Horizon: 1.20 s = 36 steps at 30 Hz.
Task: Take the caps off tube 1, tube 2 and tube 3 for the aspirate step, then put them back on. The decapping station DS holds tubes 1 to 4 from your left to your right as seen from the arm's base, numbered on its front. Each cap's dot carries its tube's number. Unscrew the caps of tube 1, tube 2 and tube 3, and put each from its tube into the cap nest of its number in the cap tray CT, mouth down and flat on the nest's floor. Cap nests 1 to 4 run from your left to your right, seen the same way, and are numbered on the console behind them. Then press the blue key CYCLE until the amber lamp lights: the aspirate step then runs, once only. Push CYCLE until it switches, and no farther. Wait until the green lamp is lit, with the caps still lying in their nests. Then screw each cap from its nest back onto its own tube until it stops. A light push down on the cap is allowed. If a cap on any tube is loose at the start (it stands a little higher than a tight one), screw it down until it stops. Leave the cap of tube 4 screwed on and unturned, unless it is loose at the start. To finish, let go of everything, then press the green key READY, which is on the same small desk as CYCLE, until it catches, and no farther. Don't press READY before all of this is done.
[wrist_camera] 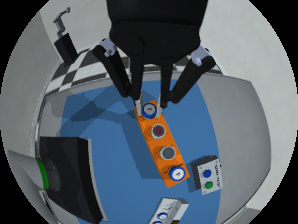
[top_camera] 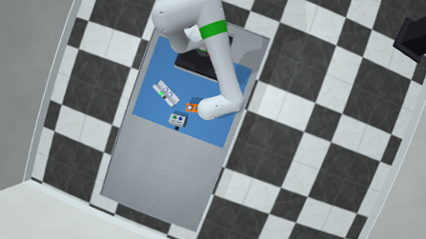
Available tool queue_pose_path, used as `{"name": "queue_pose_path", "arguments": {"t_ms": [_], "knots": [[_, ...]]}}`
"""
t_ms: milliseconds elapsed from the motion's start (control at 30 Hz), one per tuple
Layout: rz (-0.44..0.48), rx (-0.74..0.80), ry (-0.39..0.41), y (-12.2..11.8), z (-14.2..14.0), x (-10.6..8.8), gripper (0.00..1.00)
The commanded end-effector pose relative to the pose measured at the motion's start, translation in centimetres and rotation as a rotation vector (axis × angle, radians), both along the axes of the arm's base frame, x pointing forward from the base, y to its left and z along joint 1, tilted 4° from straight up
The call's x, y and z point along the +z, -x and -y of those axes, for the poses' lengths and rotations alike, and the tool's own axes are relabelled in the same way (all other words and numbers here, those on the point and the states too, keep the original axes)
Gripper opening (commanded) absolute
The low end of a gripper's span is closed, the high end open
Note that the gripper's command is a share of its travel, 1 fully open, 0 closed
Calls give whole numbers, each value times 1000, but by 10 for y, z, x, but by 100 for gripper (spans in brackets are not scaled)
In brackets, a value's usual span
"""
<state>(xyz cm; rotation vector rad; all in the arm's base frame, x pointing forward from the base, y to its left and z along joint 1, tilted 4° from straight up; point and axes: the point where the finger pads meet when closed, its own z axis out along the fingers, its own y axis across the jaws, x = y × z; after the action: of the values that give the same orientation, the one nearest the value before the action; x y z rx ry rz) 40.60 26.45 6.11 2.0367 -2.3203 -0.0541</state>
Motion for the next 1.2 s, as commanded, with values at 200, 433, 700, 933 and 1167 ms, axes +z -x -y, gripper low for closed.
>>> {"name": "queue_pose_path", "arguments": {"t_ms": [200, 433, 700, 933, 1167], "knots": [[2, -4, 3, 0, 0, 0, 35], [1, 76, -2, 0, 0, 0, 35], [-2, 395, -22, 0, 0, 0, 35], [-4, 595, -35, 0, 0, 0, 35], [-7, 874, -52, 0, 0, 0, 35]]}}
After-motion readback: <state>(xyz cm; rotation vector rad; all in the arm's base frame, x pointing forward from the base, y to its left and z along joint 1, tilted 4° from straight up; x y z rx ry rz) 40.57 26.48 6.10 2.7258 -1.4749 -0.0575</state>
